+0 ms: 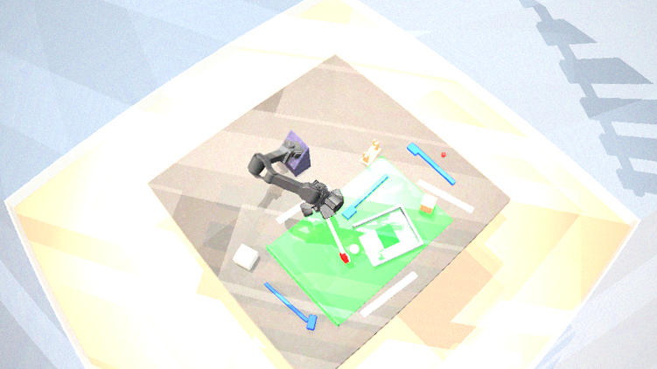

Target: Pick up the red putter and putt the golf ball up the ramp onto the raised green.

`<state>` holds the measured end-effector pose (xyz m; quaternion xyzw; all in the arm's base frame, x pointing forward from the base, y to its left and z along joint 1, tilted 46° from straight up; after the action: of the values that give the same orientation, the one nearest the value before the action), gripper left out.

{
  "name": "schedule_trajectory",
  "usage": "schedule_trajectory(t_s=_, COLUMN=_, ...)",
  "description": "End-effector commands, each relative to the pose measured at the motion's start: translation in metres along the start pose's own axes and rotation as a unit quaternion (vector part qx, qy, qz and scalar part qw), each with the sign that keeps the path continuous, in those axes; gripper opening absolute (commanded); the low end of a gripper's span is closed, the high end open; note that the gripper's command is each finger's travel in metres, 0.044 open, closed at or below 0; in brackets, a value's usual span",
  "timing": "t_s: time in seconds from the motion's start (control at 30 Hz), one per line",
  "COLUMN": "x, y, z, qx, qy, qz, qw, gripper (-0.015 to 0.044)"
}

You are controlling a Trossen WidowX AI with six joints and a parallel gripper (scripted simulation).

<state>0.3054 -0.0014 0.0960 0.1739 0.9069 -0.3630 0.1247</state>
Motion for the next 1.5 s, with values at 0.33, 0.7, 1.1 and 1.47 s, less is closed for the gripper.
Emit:
schedule_trajectory(t_s=0.33, x=0.0, y=0.002, z=-0.058, qx=0.003, qy=-0.003, qz=0.012, qw=1.0, gripper=0.0)
schedule_trajectory(t_s=0.7, x=0.002, y=0.004, z=-0.051, qx=0.006, qy=-0.002, qz=0.004, qw=1.0, gripper=0.0)
schedule_trajectory(t_s=1.1, x=0.002, y=0.004, z=-0.051, qx=0.006, qy=-0.002, qz=0.004, qw=1.0, gripper=0.0)
schedule_trajectory(t_s=1.47, x=0.002, y=0.004, z=-0.051, qx=0.006, qy=-0.002, qz=0.004, qw=1.0, gripper=0.0)
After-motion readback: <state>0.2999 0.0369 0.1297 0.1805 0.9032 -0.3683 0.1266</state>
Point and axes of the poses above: the point midway between the two fingers, 35 mm back from their tips, its own z axis out along the fingers, its own y axis across the jaws, x = y × z, the point moved 6 cm from there along -z, back along the fingers, and after that the axes turned 13 degrees about z, right-handed, at the moved point
